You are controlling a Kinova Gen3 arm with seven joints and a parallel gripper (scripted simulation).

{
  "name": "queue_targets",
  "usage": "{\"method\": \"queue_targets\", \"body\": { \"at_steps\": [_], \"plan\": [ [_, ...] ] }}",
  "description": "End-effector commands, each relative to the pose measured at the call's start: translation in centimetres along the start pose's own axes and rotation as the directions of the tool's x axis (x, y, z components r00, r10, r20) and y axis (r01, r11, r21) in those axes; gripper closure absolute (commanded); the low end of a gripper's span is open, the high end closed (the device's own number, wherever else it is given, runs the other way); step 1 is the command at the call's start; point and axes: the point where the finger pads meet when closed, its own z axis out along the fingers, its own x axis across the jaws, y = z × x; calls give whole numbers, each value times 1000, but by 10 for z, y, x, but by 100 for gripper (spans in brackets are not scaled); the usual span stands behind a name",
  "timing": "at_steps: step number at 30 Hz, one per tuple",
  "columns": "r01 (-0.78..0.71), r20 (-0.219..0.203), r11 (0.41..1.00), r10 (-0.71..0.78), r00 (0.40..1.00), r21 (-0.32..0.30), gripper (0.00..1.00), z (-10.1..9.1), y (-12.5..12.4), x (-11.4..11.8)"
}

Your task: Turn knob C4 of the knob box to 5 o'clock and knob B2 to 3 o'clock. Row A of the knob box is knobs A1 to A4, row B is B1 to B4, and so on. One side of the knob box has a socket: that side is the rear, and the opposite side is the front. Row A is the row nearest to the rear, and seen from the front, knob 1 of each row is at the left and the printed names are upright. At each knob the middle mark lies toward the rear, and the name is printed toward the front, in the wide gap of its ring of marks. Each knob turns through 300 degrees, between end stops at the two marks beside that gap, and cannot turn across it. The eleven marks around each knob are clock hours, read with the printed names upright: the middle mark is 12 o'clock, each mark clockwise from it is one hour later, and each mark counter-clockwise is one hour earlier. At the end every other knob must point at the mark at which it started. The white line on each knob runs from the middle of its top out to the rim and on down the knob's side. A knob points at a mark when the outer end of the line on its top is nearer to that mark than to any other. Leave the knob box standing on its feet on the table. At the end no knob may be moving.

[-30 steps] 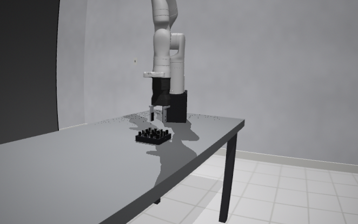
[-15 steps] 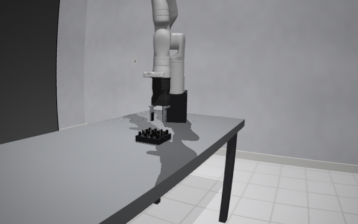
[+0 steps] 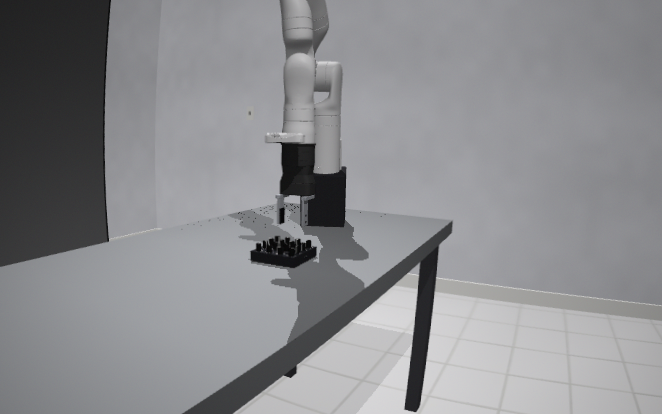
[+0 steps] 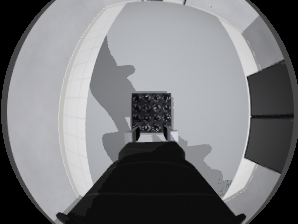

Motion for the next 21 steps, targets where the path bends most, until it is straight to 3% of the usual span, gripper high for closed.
{"method": "queue_targets", "body": {
  "at_steps": [1, 21],
  "plan": [
    [0, 0, 1000, 0, 1000, 1, 0, 0, 0, 0],
    [0, 0, 1000, 0, 1000, 1, 0, 0, 1, 0]
  ]
}}
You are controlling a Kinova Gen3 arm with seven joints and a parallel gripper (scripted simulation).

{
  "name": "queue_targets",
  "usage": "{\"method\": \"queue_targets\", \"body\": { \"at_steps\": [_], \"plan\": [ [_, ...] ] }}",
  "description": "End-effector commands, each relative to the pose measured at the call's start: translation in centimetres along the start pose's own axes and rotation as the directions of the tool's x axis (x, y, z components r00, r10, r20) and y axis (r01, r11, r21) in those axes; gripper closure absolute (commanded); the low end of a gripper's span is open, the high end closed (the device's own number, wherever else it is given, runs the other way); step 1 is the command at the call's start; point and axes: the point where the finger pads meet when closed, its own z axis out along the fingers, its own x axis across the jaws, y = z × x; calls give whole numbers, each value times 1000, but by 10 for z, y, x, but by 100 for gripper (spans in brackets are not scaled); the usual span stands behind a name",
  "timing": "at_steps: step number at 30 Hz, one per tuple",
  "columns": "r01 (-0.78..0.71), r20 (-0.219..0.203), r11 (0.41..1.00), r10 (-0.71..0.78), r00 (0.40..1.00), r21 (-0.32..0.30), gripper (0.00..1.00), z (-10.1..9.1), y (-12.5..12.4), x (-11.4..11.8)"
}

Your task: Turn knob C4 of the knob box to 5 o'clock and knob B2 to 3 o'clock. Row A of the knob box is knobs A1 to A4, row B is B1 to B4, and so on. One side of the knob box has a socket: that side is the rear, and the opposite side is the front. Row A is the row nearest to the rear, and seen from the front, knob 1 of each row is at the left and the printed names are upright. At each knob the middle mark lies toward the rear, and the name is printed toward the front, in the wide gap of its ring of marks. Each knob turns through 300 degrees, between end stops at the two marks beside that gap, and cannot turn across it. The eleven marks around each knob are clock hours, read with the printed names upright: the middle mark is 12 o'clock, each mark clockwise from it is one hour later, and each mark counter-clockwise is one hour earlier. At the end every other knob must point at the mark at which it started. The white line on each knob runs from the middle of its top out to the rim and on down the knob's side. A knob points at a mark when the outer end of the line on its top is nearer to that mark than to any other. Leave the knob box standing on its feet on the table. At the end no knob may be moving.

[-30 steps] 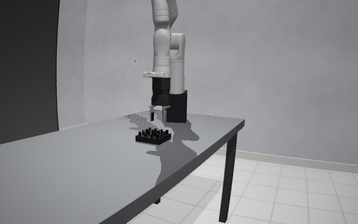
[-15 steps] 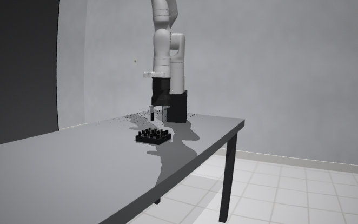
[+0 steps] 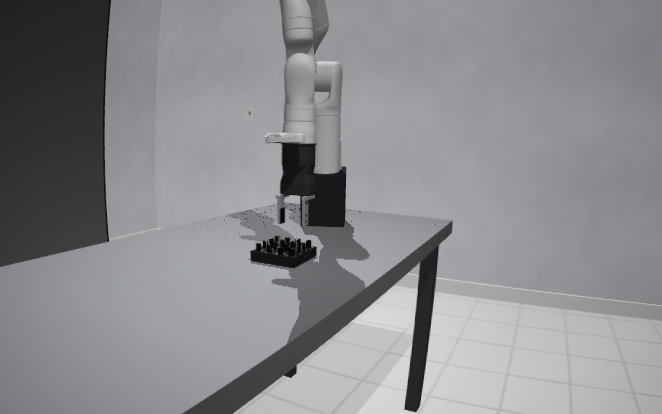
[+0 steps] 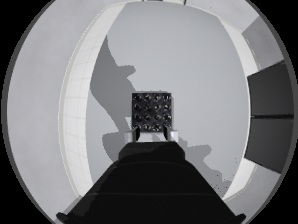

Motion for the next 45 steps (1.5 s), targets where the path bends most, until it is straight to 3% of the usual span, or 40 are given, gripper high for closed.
{"method": "queue_targets", "body": {
  "at_steps": [1, 10, 32, 45],
  "plan": [
    [-2, 1, 1000, 2, 1000, 1, 0, 0, 1, 1],
    [-2, 1, 1000, 2, 1000, 2, 0, 0, 8, 0],
    [-2, 1, 1000, 2, 1000, 2, 0, 2, 51, -1],
    [-2, 1, 1000, 2, 1000, 2, 0, 2, 54, -1]
  ]
}}
